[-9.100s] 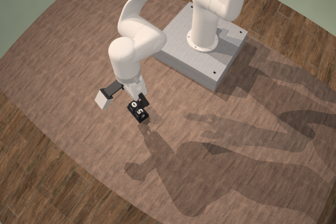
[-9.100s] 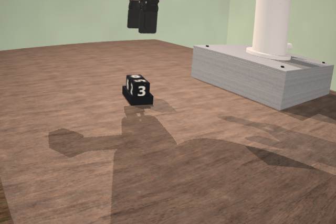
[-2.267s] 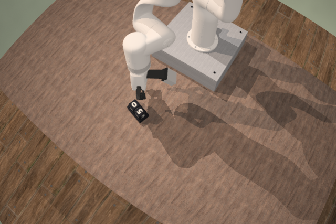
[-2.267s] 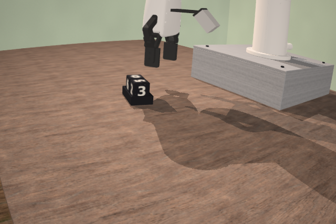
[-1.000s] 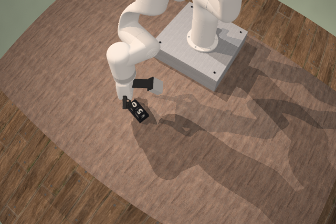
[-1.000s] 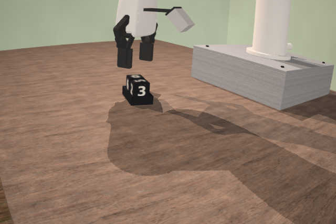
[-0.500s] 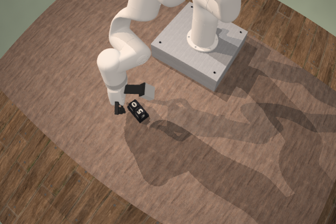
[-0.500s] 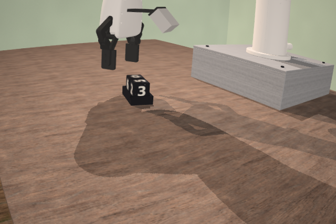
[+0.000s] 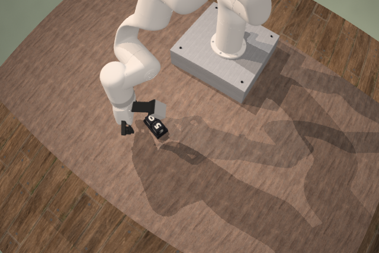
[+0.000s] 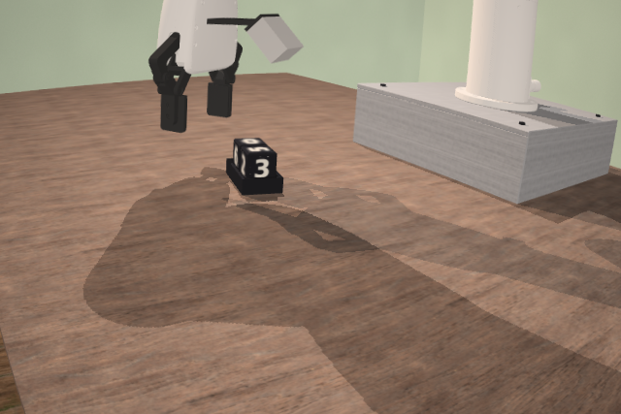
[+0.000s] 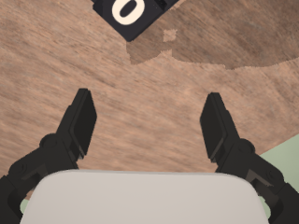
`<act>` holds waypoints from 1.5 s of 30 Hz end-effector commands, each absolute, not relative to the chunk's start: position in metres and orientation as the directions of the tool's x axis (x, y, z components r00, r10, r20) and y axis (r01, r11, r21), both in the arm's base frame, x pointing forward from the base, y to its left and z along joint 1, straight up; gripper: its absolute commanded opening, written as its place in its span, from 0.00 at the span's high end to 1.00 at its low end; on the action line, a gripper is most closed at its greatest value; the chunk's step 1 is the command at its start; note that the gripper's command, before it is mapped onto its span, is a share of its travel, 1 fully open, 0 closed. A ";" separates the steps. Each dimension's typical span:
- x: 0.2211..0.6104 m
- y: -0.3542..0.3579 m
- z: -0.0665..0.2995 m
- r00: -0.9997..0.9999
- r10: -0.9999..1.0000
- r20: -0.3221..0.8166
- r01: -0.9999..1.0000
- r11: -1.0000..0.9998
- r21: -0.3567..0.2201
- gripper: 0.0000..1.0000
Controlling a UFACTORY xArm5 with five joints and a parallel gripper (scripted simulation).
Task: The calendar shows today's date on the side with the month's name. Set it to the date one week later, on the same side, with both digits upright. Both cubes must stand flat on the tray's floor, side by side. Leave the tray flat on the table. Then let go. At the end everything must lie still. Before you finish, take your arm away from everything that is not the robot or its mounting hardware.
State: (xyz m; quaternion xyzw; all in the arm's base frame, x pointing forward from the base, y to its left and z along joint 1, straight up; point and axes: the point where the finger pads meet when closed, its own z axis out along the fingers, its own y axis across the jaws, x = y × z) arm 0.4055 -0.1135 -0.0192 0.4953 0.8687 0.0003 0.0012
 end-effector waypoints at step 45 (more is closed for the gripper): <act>0.407 -0.114 -0.048 -0.509 0.861 -0.004 0.861 0.509 0.003 0.00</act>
